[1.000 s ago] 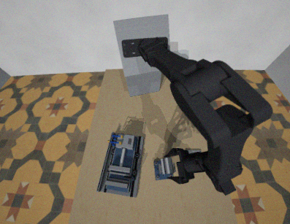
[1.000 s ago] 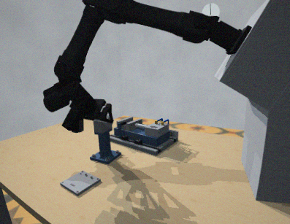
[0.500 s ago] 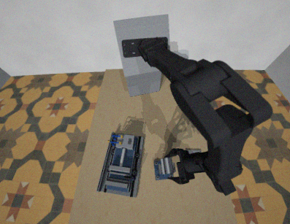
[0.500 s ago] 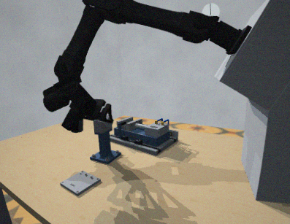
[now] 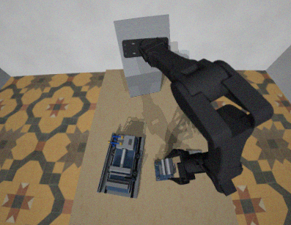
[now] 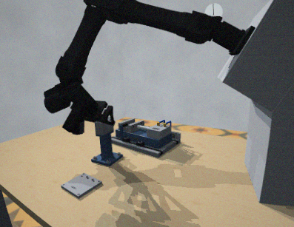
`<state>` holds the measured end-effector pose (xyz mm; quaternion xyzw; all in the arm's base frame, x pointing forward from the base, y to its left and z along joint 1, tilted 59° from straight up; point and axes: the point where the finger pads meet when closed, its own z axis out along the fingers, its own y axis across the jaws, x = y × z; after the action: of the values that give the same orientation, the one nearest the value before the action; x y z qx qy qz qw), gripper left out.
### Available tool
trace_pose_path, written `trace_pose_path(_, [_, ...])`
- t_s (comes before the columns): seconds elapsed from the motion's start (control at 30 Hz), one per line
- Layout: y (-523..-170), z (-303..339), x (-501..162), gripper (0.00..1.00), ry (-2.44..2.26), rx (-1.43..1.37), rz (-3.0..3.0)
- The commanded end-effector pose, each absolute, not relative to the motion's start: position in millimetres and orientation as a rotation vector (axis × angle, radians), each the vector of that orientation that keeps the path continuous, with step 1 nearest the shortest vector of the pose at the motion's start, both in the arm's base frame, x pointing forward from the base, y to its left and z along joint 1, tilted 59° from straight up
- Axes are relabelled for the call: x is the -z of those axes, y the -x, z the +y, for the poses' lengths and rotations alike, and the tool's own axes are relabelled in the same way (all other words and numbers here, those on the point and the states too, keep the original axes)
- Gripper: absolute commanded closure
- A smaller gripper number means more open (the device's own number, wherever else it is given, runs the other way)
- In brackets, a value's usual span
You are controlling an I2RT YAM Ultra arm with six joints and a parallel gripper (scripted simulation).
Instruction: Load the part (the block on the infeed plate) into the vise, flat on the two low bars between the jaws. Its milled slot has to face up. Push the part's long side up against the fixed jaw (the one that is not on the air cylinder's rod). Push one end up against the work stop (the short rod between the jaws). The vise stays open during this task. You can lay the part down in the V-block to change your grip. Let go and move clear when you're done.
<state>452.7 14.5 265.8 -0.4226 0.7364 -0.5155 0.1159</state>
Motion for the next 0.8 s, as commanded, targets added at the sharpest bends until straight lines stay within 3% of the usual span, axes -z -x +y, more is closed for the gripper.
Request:
trace_pose_path(0.0, [-447.4, 16.1, -264.9, 0.19, 1.248, 1.497, 2.143])
trace_pose_path(0.77, [-447.4, 10.2, -265.0, 0.19, 1.282, 1.413, 2.091])
